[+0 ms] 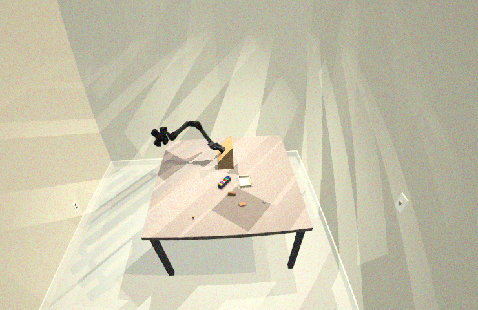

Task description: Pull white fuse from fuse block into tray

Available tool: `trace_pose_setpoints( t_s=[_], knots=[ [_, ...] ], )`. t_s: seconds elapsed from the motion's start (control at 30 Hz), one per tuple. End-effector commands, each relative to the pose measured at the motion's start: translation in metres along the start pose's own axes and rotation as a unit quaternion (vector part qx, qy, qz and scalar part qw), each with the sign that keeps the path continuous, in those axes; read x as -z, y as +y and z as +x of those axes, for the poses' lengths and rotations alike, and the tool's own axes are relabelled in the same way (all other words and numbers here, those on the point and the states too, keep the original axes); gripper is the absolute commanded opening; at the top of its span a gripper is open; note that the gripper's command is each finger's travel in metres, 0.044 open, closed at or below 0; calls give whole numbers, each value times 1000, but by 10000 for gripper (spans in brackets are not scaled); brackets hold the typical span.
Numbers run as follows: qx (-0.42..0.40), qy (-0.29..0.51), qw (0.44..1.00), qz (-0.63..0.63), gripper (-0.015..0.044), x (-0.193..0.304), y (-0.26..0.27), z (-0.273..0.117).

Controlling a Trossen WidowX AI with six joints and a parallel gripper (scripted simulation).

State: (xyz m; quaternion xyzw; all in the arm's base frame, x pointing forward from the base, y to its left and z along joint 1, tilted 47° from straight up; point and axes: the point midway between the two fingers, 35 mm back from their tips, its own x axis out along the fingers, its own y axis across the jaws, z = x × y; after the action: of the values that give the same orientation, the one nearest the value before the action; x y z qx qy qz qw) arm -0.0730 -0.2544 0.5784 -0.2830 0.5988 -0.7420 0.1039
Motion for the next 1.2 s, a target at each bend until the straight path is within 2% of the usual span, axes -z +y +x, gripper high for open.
trace_pose_setpoints(
  t_s=[0.0,0.33,0.6,0.87,1.17],
  knots=[
    [-24,-84,996,-14,74,-61,32,-21],
    [-85,-260,961,-33,74,-168,101,-113],
    [-145,-378,911,-71,74,-222,166,-213],
    [-203,-473,848,-124,74,-236,231,-324],
    [-258,-548,768,-207,74,-204,304,-445]
  ],
)
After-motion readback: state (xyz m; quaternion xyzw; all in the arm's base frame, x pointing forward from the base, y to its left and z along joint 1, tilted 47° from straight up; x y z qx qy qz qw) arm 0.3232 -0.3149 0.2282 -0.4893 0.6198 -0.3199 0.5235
